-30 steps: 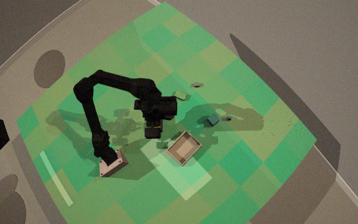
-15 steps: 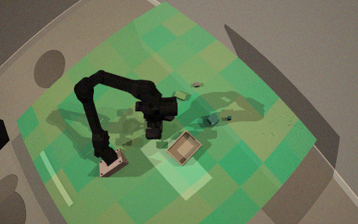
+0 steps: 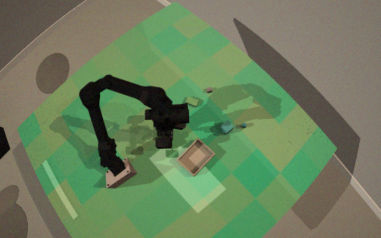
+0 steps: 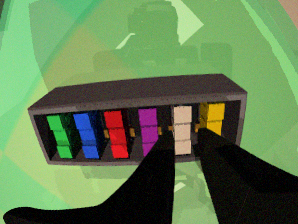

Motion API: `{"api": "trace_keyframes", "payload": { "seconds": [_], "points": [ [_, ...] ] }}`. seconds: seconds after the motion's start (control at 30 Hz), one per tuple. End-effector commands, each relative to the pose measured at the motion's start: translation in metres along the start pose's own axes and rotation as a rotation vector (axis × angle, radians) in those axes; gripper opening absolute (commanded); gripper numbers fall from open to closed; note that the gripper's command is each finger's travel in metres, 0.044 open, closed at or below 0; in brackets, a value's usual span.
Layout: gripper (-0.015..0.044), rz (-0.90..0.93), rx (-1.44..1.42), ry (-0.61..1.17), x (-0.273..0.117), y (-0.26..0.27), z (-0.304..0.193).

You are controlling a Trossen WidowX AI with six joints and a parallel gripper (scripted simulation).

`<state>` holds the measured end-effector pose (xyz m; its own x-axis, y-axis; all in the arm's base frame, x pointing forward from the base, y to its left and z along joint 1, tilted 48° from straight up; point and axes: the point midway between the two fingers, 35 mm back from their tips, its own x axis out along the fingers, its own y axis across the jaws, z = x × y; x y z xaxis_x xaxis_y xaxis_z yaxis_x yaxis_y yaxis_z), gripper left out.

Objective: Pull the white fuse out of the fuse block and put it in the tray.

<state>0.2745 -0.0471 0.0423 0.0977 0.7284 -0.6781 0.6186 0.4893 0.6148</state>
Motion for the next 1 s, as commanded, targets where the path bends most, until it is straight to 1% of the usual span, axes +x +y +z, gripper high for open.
{"api": "trace_keyframes", "payload": {
  "seconds": [0.0,0.53,0.83,0.97],
  "points": [
    [0.0064,0.003,0.005,0.001,0.0016,0.0000,-0.0003],
    [0.0064,0.004,0.005,0.001,0.0111,0.0001,-0.0003],
    [0.0004,0.000,0.000,0.000,0.0098,0.0002,0.0001],
    [0.0000,0.000,0.000,0.000,0.0098,0.0002,0.0001]
  ]
}}
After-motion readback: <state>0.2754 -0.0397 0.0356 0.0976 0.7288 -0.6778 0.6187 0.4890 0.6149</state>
